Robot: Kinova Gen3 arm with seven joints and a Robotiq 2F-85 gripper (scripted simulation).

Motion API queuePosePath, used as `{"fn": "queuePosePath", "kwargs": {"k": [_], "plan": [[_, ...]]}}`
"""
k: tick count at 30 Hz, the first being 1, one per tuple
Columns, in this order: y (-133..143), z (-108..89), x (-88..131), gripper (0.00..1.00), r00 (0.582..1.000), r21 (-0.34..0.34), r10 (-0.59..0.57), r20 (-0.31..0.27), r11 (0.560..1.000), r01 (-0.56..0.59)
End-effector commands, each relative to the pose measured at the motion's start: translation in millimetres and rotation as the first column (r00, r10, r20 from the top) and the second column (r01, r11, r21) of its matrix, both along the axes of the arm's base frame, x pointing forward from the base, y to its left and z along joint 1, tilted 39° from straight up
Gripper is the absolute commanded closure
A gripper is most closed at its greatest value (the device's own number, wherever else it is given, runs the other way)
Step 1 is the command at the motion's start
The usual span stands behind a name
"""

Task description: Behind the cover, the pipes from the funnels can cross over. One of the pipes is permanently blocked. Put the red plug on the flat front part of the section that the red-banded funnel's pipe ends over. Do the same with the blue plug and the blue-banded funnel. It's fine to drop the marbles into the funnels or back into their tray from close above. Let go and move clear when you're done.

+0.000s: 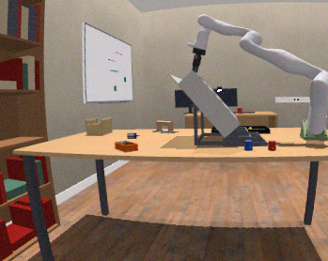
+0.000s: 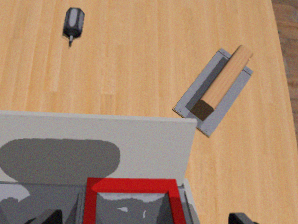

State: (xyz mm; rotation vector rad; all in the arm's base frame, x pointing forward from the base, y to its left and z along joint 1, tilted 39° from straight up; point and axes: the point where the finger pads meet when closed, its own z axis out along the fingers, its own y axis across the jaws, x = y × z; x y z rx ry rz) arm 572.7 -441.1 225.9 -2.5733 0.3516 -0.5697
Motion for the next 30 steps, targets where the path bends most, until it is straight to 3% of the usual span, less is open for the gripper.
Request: {"fn": "queuePosePath", "kwargs": {"k": [1, 21, 22, 25, 30], "plan": [[-1.7, 1.6, 0.2, 0.0, 0.972, 0.157, 0.175, -0.153, 0.976, -0.151], [-2.4, 1.5, 0.2, 0.0, 0.973, 0.156, 0.174, -0.153, 0.976, -0.15], [15.7, -5.9, -75.9, 0.0, 0.973, 0.156, 0.174, -0.152, 0.976, -0.15], [17.4, -6.8, -87.1, 0.0, 0.97, 0.166, 0.184, -0.16, 0.973, -0.158], [27.8, -13.7, -146.8, 0.0, 0.97, 0.166, 0.184, -0.16, 0.973, -0.158]]}}
